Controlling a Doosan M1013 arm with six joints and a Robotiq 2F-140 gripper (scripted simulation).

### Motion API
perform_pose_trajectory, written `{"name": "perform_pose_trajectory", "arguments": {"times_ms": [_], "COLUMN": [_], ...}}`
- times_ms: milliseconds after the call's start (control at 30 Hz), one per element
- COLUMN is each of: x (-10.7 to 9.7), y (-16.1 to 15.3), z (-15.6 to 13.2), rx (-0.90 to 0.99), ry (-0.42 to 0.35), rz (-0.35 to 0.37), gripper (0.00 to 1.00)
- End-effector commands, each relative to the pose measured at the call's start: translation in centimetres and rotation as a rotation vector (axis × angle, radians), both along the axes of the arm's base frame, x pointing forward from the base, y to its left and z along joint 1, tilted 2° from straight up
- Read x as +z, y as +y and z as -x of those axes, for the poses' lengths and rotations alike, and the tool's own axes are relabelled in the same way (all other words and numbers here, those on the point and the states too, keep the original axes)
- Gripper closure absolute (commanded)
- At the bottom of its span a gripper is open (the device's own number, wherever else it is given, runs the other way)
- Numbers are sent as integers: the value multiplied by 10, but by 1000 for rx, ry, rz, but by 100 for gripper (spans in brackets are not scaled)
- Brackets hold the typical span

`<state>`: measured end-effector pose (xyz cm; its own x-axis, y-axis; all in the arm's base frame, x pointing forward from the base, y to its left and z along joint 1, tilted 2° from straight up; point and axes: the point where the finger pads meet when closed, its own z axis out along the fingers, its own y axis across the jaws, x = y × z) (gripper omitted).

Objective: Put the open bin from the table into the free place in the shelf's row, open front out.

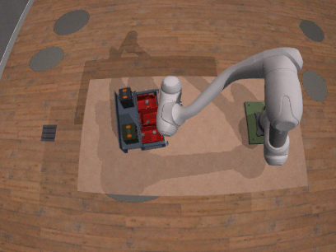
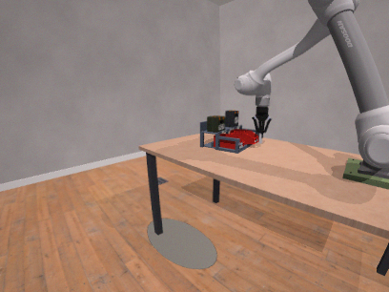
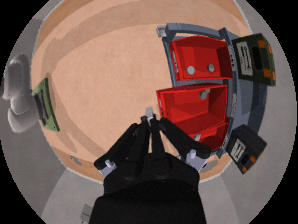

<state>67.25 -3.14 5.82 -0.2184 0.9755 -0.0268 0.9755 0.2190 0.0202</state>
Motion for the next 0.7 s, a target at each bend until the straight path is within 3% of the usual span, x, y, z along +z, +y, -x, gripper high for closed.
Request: {"name": "perform_pose_trajectory", "arguments": {"times_ms": [0,667], "x": [-5,-5], "y": [-1,-1], "z": [3,6], "rx": [-3,-3], "ry": [3,3], "rz": [-3,-3], "gripper": [100,100]}}
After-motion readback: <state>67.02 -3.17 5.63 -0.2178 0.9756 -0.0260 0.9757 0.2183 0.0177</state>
